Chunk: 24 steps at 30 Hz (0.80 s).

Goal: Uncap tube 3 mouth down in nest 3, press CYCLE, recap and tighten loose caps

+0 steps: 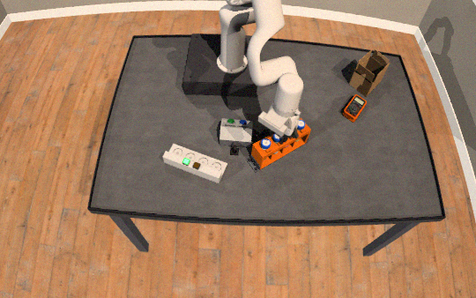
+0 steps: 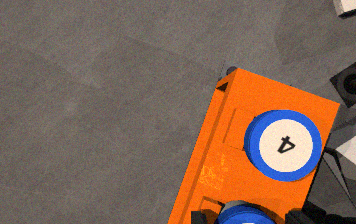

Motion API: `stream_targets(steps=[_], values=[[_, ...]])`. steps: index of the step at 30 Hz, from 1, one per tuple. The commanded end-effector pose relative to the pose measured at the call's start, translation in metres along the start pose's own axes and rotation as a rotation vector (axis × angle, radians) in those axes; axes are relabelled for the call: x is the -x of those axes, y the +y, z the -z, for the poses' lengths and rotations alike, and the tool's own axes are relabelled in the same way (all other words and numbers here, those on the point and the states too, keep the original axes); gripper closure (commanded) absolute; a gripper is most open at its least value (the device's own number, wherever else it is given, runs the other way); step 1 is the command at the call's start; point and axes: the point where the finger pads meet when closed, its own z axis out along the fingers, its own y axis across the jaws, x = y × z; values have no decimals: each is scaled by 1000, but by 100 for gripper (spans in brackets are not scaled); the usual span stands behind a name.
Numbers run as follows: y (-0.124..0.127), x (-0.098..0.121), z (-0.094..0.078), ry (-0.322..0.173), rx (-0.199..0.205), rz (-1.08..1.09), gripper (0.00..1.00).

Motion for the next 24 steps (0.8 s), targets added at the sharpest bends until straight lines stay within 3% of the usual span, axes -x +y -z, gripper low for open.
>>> stream_targets(steps=[1,2,3,17,24], values=[[-1,-1,1,6,-1,47,54],[-1,-1,1,6,-1,47,54],[-1,-1,1,6,-1,47,100],[-1,-1,1,6,-1,47,100],[-1,-1,1,6,-1,-120,100]])
